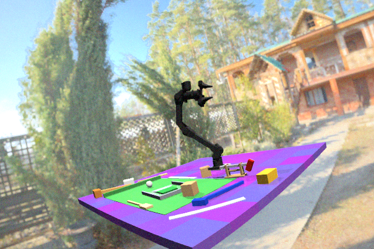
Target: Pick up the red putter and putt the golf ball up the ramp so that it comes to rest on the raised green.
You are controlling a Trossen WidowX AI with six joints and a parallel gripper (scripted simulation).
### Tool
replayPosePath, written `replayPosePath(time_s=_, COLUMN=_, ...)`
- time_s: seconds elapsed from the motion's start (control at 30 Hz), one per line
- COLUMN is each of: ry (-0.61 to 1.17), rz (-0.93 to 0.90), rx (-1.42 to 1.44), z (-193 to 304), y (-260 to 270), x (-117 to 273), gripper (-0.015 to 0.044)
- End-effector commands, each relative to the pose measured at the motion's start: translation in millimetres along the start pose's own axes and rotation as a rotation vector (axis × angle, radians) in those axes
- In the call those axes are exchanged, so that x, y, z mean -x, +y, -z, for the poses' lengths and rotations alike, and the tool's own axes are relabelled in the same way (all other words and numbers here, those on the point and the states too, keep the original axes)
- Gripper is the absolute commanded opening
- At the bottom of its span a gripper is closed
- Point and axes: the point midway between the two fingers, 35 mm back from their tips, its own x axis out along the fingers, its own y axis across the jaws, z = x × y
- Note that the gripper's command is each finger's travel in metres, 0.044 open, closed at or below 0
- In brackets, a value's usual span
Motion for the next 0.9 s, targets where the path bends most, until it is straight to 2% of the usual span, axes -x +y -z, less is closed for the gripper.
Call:
replayPosePath(time_s=0.0, ry=0.005, rz=-0.007, rx=-0.007, z=0.0, y=0.4, x=-1.4, gripper=0.0426)
replayPosePath(time_s=0.07, ry=0.048, rz=-0.062, rx=-0.063, z=0.1, y=3.7, x=-13.5, gripper=0.0440)
replayPosePath(time_s=0.23, ry=0.161, rz=-0.295, rx=-0.190, z=6.8, y=29.0, x=-86.9, gripper=0.0440)
replayPosePath(time_s=0.37, ry=0.263, rz=-0.464, rx=-0.326, z=27.9, y=67.2, x=-134.3, gripper=0.0440)
replayPosePath(time_s=0.5, ry=0.376, rz=-0.611, rx=-0.491, z=57.5, y=117.3, x=-165.4, gripper=0.0440)
replayPosePath(time_s=0.67, ry=0.528, rz=-0.769, rx=-0.732, z=97.5, y=193.1, x=-179.3, gripper=0.0440)
replayPosePath(time_s=0.87, ry=0.700, rz=-0.924, rx=-1.066, z=133.0, y=295.8, x=-159.8, gripper=0.0440)
